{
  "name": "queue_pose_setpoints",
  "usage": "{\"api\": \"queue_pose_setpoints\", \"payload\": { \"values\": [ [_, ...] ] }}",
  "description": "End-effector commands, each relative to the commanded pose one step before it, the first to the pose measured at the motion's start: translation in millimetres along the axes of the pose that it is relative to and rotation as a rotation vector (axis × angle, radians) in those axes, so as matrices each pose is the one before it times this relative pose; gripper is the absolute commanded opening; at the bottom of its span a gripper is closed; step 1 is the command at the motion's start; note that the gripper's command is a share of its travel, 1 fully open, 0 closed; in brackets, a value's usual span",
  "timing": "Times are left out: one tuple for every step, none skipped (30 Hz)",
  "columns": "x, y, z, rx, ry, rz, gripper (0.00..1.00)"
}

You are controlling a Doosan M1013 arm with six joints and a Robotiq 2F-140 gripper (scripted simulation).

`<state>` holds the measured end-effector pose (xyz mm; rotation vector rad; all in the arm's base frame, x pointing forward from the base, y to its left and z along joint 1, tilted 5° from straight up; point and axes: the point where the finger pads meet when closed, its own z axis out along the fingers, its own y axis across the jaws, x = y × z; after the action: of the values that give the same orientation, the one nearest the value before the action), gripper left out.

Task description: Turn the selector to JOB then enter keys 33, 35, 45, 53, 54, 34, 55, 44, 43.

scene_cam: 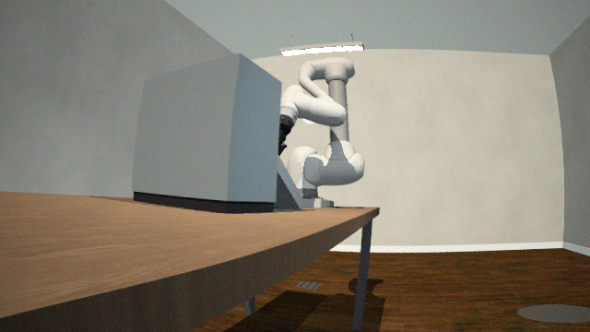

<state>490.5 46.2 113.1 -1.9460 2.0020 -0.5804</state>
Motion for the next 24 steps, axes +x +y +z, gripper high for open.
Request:
{"api": "queue_pose_setpoints", "payload": {
  "values": [
    [-2.27, -2.78, -4.16, 0.00681, -0.00394, -0.00359, 0.00],
    [0.00, 0.00, -0.13, 0.00000, 0.00000, 0.00000, 0.00],
    [0.00, 0.00, -0.05, 0.00000, 0.00000, 0.00000, 0.00],
    [0.00, 0.00, 0.00, 0.00000, 0.00000, 0.00000, 0.00],
    [0.00, 0.00, 0.00, 0.00000, 0.00000, 0.00000, 0.00],
    [0.00, 0.00, -0.01, 0.00000, 0.00000, 0.00000, 0.00],
    [0.20, 0.00, 0.00, 0.00000, 0.00000, 0.00000, 0.00],
    [1.22, 0.00, 0.00, -0.00002, 0.00000, 0.00000, 0.00],
    [2.85, 0.00, 0.00, 0.00001, 0.00000, 0.00000, 0.00],
    [4.64, 0.00, 0.00, 0.00000, 0.00000, 0.00000, 0.00],
    [6.28, 0.00, 0.00, 0.00000, 0.00000, 0.00000, 0.00],
    [7.53, 0.00, 0.00, -0.00001, 0.00000, 0.00000, 0.00],
    [8.25, 0.00, 0.00, 0.00000, 0.00000, 0.00000, 0.00],
    [8.39, 0.00, 0.00, 0.00001, 0.00000, 0.00000, 0.00],
    [7.97, 0.00, 0.00, -0.00001, 0.00000, 0.00000, 0.00],
    [7.05, 0.00, 0.00, 0.00000, 0.00000, 0.00000, 0.00],
    [5.73, 0.00, 0.00, -0.00001, 0.00000, 0.00000, 0.00],
    [4.15, 0.00, 0.00, 0.00001, 0.00000, 0.00000, 0.00],
    [2.50, 0.00, 0.00, 0.00000, 0.00000, 0.00000, 0.00],
    [1.07, 0.00, 0.00, 0.00002, 0.00000, 0.00000, 0.00],
    [0.00, 0.00, 0.00, 0.00000, 0.00000, 0.00000, 0.00],
    [0.00, 0.00, 0.00, 0.00000, 0.00000, 0.00000, 0.00],
    [0.17, 0.00, 0.00, 0.00000, 0.00000, 0.00000, 0.00],
    [0.00, 0.00, 0.02, 0.00000, 0.00000, 0.00000, 0.00]
  ]
}}
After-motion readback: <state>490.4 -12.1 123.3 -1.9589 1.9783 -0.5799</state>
